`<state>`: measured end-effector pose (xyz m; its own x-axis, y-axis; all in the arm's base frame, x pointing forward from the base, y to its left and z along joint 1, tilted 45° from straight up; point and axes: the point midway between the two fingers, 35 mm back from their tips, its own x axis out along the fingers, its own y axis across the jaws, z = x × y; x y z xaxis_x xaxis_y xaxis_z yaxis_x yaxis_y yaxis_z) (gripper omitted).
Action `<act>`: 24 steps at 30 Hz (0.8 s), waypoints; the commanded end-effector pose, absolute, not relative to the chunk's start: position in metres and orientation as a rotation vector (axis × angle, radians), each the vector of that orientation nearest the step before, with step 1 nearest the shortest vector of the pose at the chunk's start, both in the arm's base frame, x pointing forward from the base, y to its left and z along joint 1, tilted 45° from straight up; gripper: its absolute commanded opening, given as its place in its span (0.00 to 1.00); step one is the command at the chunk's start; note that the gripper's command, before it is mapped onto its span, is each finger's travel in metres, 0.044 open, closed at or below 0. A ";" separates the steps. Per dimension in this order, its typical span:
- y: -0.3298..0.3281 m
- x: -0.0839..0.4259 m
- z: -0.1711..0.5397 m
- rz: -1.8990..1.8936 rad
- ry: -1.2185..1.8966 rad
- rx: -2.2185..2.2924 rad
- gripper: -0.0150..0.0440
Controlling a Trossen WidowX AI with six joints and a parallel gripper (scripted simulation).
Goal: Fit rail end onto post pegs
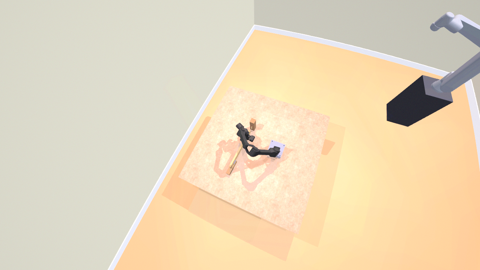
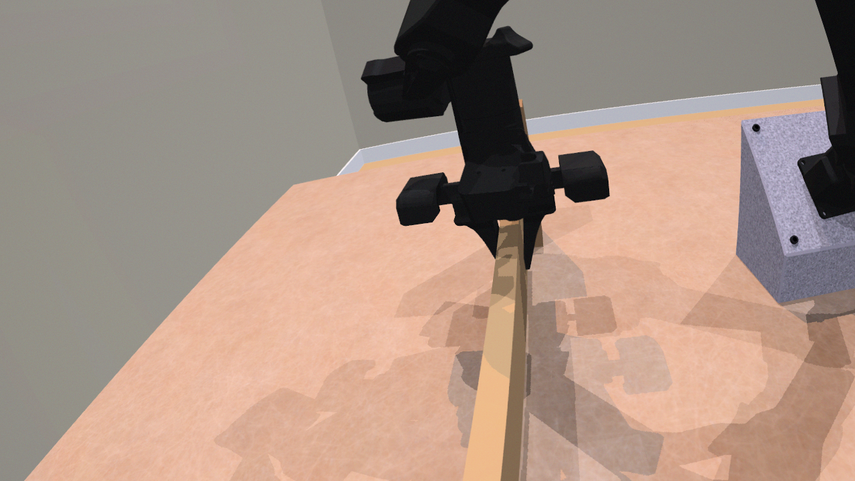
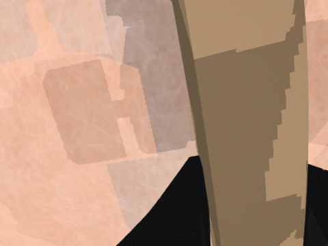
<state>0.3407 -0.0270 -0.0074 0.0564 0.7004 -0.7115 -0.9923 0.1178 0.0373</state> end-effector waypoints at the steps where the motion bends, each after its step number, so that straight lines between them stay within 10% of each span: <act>1: -0.027 0.343 -0.004 1.373 0.666 -0.551 0.25; 24: -0.028 0.343 -0.002 1.373 0.666 -0.551 0.25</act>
